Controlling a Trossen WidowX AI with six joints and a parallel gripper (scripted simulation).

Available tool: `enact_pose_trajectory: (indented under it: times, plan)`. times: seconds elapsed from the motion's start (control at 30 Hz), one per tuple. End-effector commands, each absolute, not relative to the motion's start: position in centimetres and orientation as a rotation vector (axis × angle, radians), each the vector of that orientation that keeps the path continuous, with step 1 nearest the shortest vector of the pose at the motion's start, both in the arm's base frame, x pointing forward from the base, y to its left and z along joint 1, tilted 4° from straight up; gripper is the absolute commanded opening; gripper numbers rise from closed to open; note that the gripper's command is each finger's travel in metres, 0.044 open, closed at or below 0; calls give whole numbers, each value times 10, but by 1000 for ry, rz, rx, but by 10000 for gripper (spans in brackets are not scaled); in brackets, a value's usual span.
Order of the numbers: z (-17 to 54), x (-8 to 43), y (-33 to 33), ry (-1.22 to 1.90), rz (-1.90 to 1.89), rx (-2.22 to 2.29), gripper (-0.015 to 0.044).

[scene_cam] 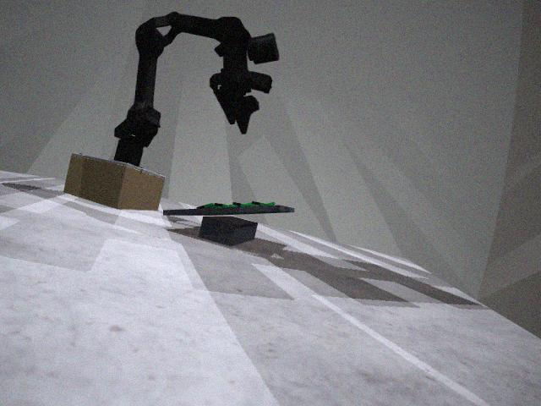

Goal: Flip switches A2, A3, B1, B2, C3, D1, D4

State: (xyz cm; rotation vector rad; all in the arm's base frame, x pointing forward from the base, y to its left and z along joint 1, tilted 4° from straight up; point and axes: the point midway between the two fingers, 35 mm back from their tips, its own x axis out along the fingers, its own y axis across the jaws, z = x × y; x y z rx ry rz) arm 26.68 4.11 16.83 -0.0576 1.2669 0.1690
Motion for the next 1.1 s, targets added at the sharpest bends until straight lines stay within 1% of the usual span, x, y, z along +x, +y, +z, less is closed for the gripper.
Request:
enact_pose_trajectory:
  times: [0.0, 0.1, 0.3, 0.47, 0.53, 0.67, 1.07]
  plan:
    - [167, 269, 42, 1267, 170, -58, 374]
    - [150, 293, 51, 1274, 178, -63, 295]
    - [94, 348, 79, 1291, 200, -75, 137]
    - [86, 353, 83, 1293, 203, -77, 6]
    - [84, 353, 83, 1295, 203, -77, 0]
    - [53, 362, 87, 1318, 202, -80, 0]
    - [41, 366, 88, 1318, 202, -80, 0]
